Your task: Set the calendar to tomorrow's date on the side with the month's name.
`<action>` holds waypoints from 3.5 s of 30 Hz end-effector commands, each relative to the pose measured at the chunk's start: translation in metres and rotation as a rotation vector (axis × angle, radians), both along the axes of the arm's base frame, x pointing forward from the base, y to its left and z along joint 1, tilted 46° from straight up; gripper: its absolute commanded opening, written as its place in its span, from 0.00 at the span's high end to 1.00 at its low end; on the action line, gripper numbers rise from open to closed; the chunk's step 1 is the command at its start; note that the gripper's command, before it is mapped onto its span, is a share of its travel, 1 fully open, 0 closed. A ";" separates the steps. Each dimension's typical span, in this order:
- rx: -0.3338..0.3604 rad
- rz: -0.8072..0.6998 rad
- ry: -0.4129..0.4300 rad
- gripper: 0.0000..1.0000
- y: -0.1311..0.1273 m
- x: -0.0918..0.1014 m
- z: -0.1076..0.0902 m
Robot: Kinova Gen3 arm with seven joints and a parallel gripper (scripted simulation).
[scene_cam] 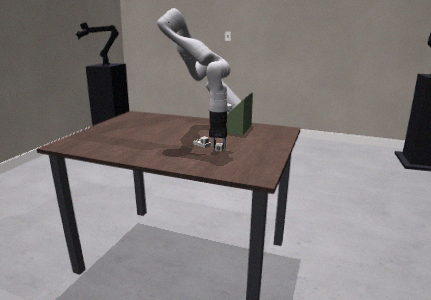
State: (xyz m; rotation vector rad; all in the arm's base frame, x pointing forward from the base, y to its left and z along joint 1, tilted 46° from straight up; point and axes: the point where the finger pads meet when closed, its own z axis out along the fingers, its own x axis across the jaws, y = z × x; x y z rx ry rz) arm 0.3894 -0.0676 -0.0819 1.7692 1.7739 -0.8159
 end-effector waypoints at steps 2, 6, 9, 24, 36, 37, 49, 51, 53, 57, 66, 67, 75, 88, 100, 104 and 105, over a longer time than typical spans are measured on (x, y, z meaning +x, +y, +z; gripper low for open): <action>0.001 0.001 -0.001 0.19 0.001 0.001 0.000; 0.001 0.001 -0.001 0.13 0.001 0.001 0.000; 0.001 0.001 -0.001 0.13 0.001 0.001 0.000; 0.001 0.001 -0.001 0.13 0.018 0.002 0.017; 0.001 0.001 -0.001 0.13 0.055 0.005 0.053; 0.001 0.001 -0.001 0.13 0.058 0.005 0.056; 0.001 0.001 -0.001 0.00 0.065 0.006 0.063; 0.001 0.001 -0.001 0.00 0.065 0.006 0.063; 0.001 0.001 -0.001 0.00 0.065 0.006 0.063; 0.001 0.001 -0.001 0.00 0.065 0.006 0.063; 0.001 0.001 -0.001 0.00 0.065 0.006 0.063; 0.001 0.001 -0.001 0.00 0.065 0.006 0.063; 0.001 -0.001 -0.003 0.00 0.057 0.005 0.056; 0.001 -0.001 -0.003 0.13 0.057 0.005 0.056; 0.001 -0.001 -0.003 0.13 0.057 0.005 0.056; 0.001 -0.001 -0.003 0.13 0.057 0.005 0.056; 0.001 -0.001 -0.003 0.13 0.057 0.005 0.056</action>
